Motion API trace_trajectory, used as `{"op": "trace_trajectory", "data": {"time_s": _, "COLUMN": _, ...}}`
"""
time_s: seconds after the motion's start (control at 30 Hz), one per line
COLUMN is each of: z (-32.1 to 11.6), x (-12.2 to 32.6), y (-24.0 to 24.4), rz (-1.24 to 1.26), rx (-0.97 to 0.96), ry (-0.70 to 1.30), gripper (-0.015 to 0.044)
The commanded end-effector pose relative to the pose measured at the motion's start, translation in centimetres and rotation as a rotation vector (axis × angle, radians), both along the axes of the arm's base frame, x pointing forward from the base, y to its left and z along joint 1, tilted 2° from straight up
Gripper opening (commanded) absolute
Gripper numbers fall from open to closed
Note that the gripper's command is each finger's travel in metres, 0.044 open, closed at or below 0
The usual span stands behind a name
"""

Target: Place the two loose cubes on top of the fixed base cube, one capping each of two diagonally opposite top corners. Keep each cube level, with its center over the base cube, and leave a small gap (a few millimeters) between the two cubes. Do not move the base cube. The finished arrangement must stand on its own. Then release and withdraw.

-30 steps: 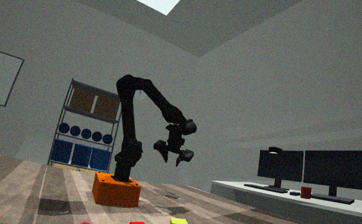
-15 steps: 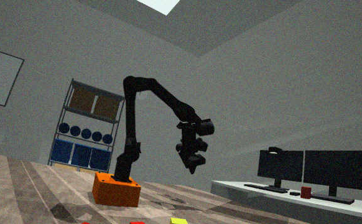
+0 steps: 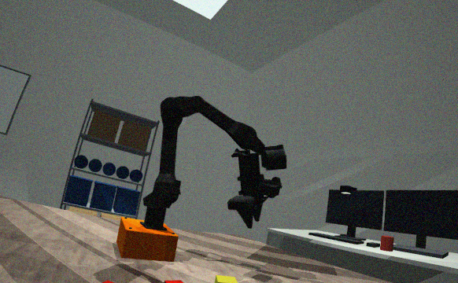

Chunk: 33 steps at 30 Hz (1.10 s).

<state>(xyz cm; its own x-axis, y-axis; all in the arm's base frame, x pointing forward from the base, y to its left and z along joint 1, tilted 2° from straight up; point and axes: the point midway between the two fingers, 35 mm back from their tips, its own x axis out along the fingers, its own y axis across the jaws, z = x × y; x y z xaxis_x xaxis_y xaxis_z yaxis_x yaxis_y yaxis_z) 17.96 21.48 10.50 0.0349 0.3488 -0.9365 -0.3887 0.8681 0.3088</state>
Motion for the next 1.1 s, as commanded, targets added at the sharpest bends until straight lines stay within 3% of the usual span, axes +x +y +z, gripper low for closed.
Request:
{"op": "trace_trajectory", "data": {"time_s": 0.0, "z": -0.1, "x": 3.0, "y": -2.5, "rz": -0.252, "rx": -0.037, "ry": 0.045, "gripper": 0.0265}}
{"op": "trace_trajectory", "data": {"time_s": 0.53, "z": -0.4, "x": 9.7, "y": -14.3, "rz": -1.140, "rx": -0.109, "ry": 0.194, "gripper": 0.0265}}
{"op": "trace_trajectory", "data": {"time_s": 1.07, "z": -0.5, "x": 10.4, "y": -27.5, "rz": -1.993, "rx": -0.137, "ry": 0.323, "gripper": 0.0265}}
